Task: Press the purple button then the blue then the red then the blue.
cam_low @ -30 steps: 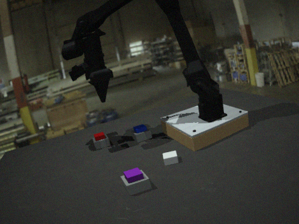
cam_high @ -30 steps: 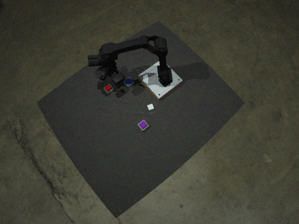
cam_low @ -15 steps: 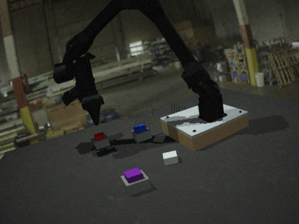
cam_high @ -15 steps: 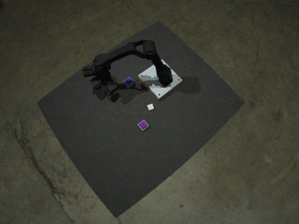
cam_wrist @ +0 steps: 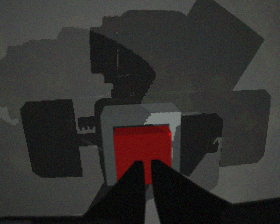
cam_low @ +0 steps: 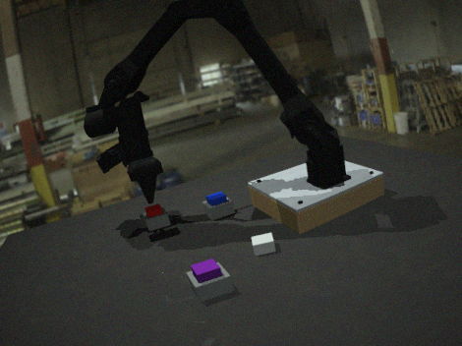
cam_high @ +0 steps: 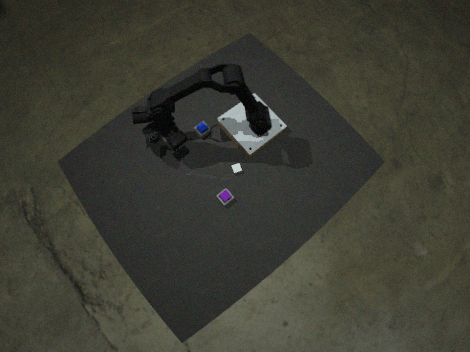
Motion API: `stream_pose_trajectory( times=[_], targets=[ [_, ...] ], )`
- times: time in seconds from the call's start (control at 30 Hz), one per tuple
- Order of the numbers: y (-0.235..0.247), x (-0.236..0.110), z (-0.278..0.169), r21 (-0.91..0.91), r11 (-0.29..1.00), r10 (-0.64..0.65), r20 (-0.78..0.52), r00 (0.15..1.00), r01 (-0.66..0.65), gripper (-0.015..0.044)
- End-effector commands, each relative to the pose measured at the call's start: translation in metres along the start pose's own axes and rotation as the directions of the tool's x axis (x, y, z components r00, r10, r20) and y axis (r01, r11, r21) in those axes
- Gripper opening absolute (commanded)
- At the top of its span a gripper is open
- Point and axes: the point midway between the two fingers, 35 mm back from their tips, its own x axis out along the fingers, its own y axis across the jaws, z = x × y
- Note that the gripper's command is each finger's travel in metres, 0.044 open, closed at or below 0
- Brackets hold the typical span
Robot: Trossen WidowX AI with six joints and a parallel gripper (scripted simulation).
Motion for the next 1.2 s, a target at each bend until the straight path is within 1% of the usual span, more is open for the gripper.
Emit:
stream_pose_trajectory(
  times=[0.0,0.23,0.9,0.93,1.03,1.17],
  targets=[
    [0.001,0.009,-0.001,0.005,1.000,0.003,-0.005,1.000,-0.003,0.0020],
    [0.001,0.019,-0.001,0.005,1.000,0.003,-0.005,1.000,-0.003,0.0020],
    [0.001,0.019,-0.001,0.005,1.000,0.003,-0.005,1.000,-0.003,0.0020],
    [0.001,0.016,-0.001,0.001,1.000,0.002,-0.003,1.000,-0.002,0.0020],
    [0.001,-0.012,-0.001,0.005,1.000,0.003,-0.005,1.000,-0.003,0.0020],
    [0.001,-0.015,-0.001,0.005,1.000,0.003,-0.005,1.000,-0.003,0.0020]
  ],
)
